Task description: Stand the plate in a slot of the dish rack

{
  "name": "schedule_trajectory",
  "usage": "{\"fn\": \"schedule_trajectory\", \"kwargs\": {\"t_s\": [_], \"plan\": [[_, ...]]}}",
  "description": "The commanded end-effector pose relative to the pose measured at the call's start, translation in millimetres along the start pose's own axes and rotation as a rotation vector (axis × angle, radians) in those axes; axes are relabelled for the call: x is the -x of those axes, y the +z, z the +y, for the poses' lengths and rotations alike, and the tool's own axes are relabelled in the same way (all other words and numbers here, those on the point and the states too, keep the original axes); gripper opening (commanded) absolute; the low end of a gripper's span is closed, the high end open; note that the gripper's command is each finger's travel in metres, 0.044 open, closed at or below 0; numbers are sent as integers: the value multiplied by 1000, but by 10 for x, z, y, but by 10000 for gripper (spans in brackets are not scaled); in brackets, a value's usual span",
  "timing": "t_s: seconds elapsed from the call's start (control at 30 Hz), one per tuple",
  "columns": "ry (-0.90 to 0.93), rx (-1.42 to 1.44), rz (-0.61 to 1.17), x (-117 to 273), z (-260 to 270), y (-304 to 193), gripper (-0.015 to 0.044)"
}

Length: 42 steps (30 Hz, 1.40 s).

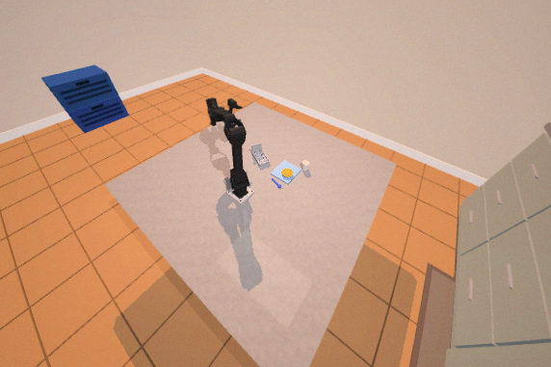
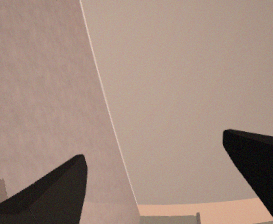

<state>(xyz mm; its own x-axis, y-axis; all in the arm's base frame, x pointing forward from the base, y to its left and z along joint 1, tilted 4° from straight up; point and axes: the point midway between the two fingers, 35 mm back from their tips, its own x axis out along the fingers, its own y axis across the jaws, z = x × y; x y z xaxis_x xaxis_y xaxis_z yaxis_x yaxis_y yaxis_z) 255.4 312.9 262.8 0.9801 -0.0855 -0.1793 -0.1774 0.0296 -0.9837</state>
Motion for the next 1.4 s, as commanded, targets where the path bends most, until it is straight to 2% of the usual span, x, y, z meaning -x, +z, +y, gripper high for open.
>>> {"fn": "schedule_trajectory", "kwargs": {"t_s": [0.0,0.33,0.67,1.03,1.37], "plan": [[54,-14,34,-262,-35,-149,400],[193,-42,150,-824,-53,-697,400],[345,-96,263,-1197,-33,-1336,400],[508,-215,396,-1399,12,-2060,400],[661,-381,530,-1395,83,-2711,400]]}}
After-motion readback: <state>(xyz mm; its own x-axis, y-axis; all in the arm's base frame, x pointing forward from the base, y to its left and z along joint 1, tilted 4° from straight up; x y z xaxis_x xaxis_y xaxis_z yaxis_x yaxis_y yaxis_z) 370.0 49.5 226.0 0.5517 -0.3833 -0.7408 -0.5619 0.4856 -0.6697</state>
